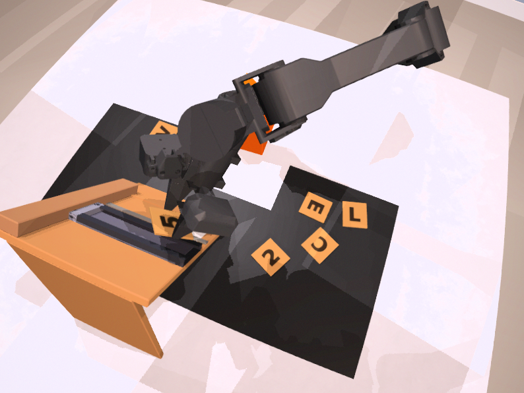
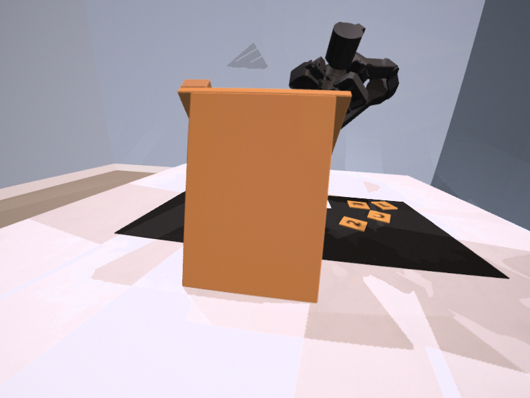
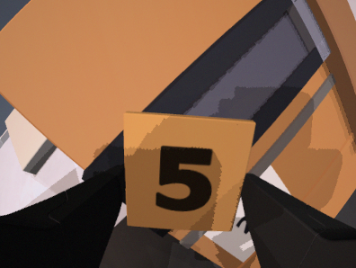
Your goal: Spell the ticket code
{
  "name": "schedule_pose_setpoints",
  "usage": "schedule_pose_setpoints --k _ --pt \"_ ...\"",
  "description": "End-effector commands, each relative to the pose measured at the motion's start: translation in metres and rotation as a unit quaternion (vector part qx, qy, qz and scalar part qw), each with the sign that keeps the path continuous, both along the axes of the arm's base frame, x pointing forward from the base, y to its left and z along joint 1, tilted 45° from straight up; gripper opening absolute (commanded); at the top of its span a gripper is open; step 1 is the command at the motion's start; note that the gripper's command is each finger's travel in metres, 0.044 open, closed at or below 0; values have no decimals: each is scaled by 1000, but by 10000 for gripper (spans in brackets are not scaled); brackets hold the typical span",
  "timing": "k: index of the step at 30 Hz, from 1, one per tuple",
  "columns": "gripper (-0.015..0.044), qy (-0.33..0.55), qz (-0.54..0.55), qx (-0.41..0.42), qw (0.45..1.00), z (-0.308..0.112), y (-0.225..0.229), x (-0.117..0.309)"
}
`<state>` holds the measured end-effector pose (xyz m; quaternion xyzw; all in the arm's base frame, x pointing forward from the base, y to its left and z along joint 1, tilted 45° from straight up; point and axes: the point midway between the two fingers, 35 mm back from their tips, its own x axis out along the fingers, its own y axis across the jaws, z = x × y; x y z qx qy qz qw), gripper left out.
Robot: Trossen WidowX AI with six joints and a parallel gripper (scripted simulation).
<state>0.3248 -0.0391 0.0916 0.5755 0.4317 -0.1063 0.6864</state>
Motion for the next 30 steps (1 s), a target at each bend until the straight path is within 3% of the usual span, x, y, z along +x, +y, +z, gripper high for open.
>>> schedule_pose_setpoints --k 1,21,30 --pt "0 -43 52 -24 997 13 17 -3" --pt "0 -271 260 -148 915 86 85 -27" --pt "0 -279 268 -153 909 85 91 -23"
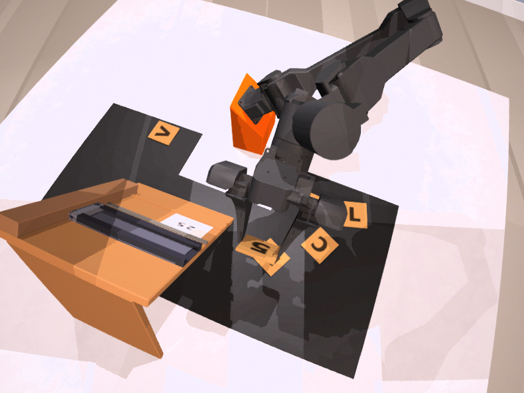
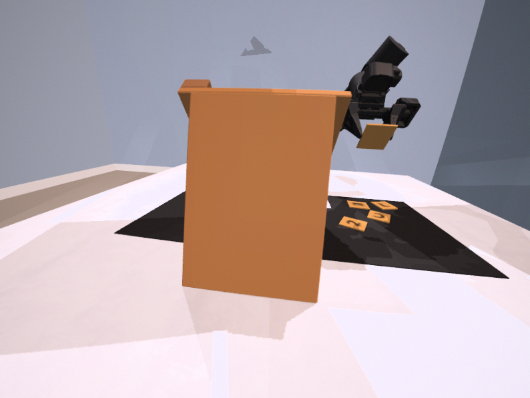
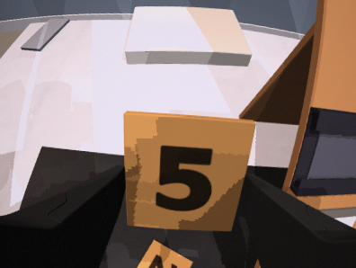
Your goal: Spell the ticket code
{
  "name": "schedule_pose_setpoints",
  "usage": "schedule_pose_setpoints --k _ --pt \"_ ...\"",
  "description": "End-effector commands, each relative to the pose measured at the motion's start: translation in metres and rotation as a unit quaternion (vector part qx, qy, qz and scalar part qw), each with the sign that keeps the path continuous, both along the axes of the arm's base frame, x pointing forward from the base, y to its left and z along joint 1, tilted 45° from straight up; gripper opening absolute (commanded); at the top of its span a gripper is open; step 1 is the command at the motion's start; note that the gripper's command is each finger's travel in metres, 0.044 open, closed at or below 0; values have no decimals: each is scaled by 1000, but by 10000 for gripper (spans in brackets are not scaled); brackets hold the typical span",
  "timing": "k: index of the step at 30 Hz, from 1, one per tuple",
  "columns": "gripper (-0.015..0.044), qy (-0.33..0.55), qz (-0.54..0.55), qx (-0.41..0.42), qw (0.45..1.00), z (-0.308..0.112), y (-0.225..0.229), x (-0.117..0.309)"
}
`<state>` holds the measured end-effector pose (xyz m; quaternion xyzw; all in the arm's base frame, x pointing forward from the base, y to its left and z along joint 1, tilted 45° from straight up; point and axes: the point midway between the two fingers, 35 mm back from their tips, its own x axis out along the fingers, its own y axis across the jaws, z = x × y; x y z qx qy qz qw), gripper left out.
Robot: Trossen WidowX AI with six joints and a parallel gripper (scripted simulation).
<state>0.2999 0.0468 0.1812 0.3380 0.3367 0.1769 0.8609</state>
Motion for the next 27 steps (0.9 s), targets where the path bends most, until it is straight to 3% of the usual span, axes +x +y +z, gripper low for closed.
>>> schedule_pose_setpoints --k 1,10,27 --pt "0 -2 8 -5 1000 -6 7 5" --pt "0 -2 6 -1 1000 -24 28 31" --pt "0 -2 6 -1 1000 -24 29 32"
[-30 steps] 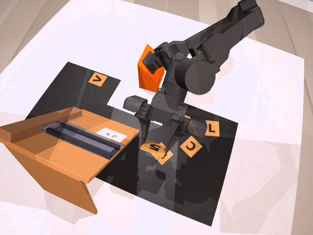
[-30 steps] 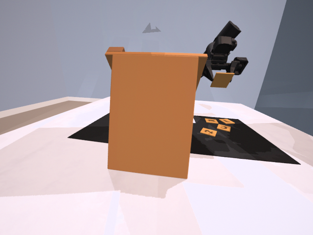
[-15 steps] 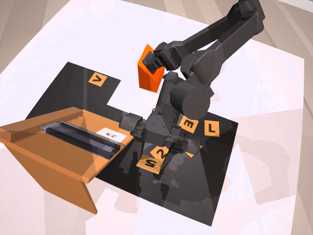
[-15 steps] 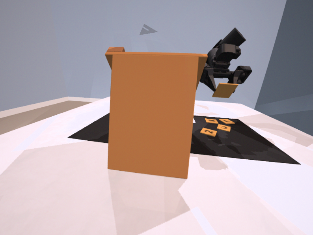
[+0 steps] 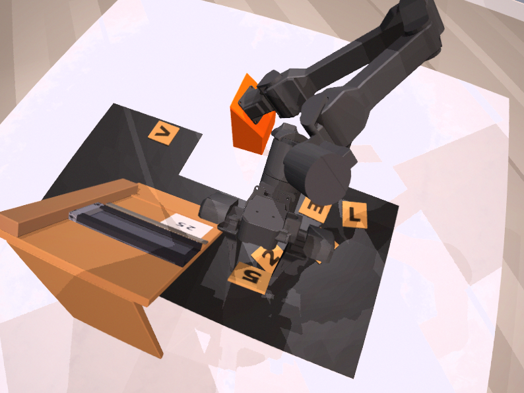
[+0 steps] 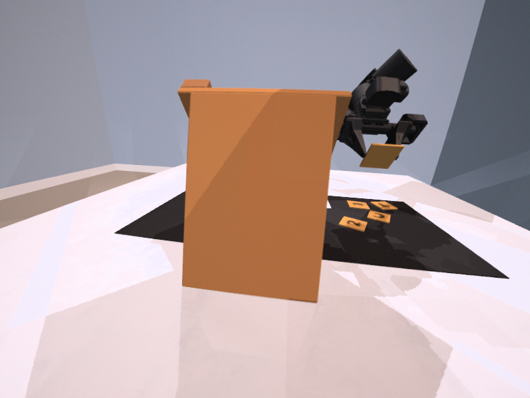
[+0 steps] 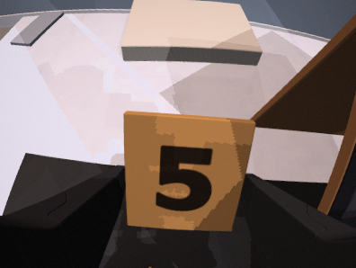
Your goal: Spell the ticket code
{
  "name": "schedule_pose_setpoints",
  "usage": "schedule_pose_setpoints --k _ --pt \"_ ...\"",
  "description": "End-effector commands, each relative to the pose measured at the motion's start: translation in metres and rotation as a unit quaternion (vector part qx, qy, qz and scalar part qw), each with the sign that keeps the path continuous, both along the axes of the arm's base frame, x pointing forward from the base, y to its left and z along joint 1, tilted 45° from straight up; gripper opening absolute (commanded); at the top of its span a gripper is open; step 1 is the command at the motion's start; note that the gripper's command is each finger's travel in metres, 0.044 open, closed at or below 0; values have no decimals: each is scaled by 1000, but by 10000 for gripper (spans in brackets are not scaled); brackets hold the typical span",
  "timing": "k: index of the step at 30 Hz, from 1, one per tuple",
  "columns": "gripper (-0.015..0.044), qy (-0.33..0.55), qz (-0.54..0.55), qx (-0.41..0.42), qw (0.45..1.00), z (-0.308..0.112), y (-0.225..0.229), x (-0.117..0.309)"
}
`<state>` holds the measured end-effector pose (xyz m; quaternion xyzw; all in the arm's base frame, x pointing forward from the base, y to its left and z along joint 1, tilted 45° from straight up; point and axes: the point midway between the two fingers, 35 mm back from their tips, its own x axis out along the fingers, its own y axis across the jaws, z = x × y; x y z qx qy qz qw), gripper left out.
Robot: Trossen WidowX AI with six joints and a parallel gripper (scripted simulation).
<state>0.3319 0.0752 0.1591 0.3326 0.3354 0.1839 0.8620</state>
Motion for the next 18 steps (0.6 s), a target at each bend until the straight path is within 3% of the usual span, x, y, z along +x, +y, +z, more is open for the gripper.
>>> schedule_pose_setpoints --k 1,18 --pt "0 3 -2 1 1000 -1 0 0" --pt "0 3 -2 1 1000 -6 -6 0"
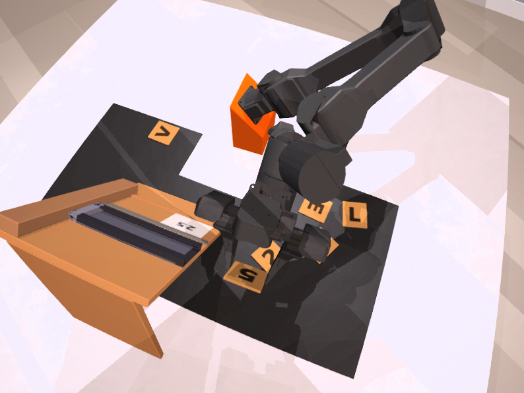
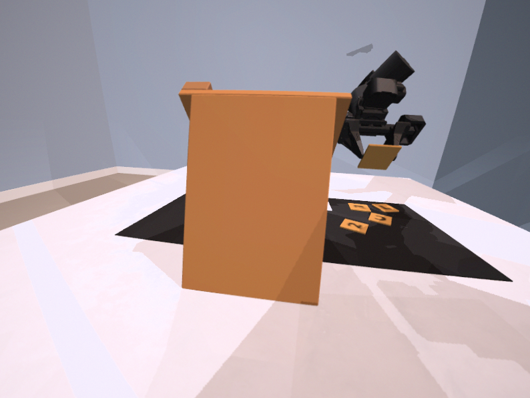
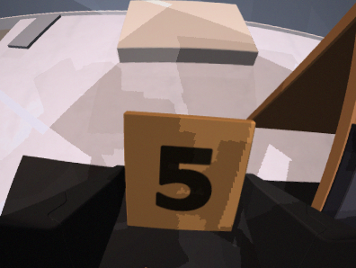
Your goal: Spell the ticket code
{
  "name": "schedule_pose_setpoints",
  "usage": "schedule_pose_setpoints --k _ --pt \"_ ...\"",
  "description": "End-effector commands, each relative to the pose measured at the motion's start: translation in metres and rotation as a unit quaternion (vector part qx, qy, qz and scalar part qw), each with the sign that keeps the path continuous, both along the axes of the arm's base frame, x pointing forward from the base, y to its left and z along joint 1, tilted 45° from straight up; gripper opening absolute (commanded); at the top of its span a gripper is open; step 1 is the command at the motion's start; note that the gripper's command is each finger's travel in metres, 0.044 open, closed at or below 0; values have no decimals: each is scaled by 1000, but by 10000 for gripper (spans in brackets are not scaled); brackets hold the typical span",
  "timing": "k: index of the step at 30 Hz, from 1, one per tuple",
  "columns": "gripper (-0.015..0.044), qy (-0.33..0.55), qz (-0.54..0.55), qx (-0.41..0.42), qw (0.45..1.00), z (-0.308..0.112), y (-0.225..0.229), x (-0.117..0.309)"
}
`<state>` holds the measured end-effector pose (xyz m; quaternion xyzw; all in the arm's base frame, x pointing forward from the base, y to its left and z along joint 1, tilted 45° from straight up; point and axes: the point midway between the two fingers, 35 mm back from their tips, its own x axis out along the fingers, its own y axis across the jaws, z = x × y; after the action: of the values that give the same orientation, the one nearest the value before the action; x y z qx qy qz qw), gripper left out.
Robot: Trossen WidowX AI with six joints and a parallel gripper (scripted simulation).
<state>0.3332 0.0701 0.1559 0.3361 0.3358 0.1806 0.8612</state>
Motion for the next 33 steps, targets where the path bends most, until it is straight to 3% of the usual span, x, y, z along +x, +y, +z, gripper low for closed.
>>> schedule_pose_setpoints --k 1,33 --pt "0 1 2 -1 1000 -3 -1 -1" --pt "0 1 2 -1 1000 -16 -12 0"
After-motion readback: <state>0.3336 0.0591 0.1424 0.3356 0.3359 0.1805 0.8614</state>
